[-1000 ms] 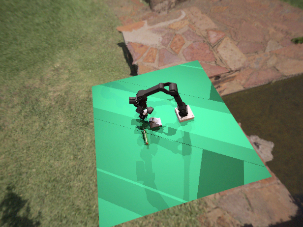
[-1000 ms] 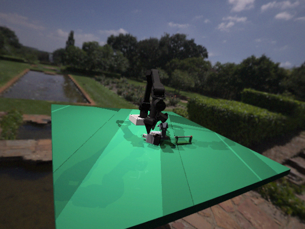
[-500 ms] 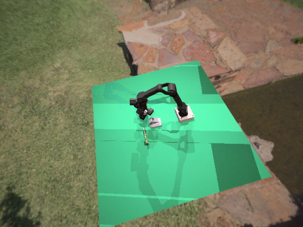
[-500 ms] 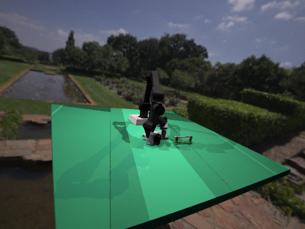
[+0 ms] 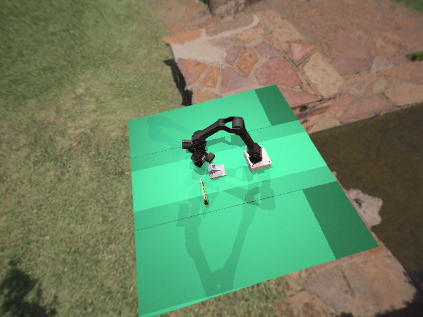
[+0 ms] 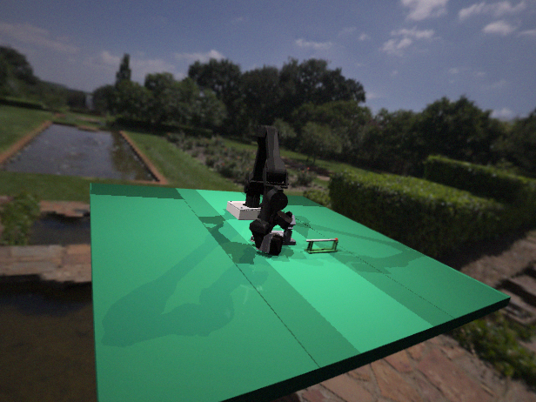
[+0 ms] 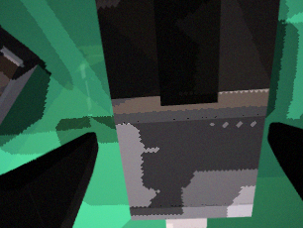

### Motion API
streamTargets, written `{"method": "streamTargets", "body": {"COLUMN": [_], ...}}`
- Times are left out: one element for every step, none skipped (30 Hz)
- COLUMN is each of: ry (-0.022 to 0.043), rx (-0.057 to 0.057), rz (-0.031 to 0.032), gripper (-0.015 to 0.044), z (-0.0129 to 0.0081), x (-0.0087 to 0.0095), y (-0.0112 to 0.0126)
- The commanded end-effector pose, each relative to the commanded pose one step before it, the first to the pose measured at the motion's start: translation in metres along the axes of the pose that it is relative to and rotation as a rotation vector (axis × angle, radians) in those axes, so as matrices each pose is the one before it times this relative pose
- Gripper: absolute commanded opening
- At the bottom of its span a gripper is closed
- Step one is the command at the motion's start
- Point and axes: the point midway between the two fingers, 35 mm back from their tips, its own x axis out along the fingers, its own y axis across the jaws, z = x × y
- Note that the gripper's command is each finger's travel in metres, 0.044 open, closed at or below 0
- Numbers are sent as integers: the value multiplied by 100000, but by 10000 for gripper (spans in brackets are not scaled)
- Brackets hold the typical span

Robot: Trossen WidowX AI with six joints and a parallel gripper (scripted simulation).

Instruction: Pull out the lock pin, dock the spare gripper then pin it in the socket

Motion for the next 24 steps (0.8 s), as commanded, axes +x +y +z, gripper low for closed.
{"method": "streamTargets", "body": {"ry": [269, 1, 0, 0, 0, 0, 0, 0, 0, 0, 0, 0, 0, 0, 0, 0, 0, 0, 0, 0, -1, -2, -3, -3], "rx": [-460, 0, 0, 0, 0, 0, 0, 0, 0, 0, 0, 0, 0, 0, 0, 0, 0, 0, 0, 0, 0, 0, 0, 0], "rz": [-162, 1, 0, 0, 0, 0, 0, 0, 0, 0, 0, 0, 0, 0, 0, 0, 0, 0, 0, 0, -1, -1, -2, -2], "gripper": [440, 440, 440, 414, 387, 361, 335, 309, 282, 256, 230, 204, 197, 190, 184, 177, 170, 164, 157, 131, 105, 78, 52, 26], "z": [-89, -4, -1, 0, 0, 0, 0, 0, 0, 0, 0, 0, 0, 0, 0, 0, 0, 0, 0, 0, 4, 7, 10, 12], "x": [544, 76, 25, 0, 0, 0, 0, 0, 0, 0, 0, 0, 0, 0, 0, 0, 0, 0, 0, 0, -102, -186, -278, -381], "y": [30, 8, 3, 0, 0, 0, 0, 0, 0, 0, 0, 0, 0, 0, 0, 0, 0, 0, 0, 0, -7, -13, -17, -20]}}
